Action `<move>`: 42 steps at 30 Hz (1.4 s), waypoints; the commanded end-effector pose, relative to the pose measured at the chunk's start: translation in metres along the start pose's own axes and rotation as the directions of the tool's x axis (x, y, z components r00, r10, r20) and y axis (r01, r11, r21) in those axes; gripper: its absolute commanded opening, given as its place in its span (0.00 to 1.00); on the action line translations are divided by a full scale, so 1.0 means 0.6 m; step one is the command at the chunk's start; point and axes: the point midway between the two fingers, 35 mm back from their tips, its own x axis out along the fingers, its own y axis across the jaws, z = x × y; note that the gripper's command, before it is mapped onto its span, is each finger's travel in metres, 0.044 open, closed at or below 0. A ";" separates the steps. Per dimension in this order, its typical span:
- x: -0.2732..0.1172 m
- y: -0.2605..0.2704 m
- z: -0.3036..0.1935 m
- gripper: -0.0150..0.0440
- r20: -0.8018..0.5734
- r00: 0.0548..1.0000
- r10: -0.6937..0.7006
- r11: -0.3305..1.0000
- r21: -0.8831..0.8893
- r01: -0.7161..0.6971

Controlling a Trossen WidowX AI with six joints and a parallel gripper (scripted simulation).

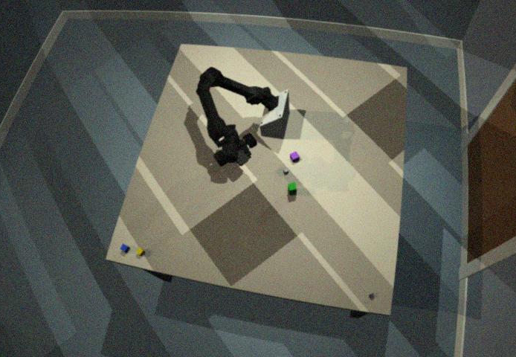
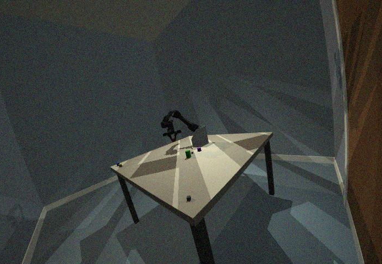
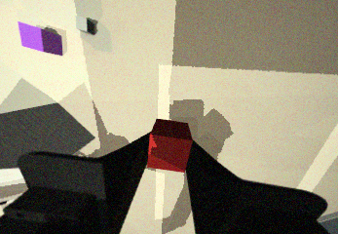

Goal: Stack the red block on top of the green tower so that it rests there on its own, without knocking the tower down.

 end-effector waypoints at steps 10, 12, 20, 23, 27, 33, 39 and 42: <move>-0.008 0.023 0.106 0.25 0.011 1.000 0.014 1.000 0.004 -0.014; -0.008 0.029 0.123 0.25 0.012 1.000 0.015 1.000 0.004 -0.015; -0.008 0.059 0.187 0.25 0.014 1.000 0.020 1.000 0.002 -0.020; -0.007 0.074 0.210 0.25 0.013 1.000 0.021 1.000 0.003 -0.021; -0.005 0.096 0.240 0.25 0.010 1.000 0.022 1.000 0.005 -0.022; 0.000 0.132 0.282 0.25 0.005 1.000 0.022 1.000 0.008 -0.022; 0.006 0.171 0.319 0.25 -0.002 1.000 0.020 1.000 0.012 -0.020; 0.009 0.190 0.336 0.25 -0.006 1.000 0.018 1.000 0.014 -0.018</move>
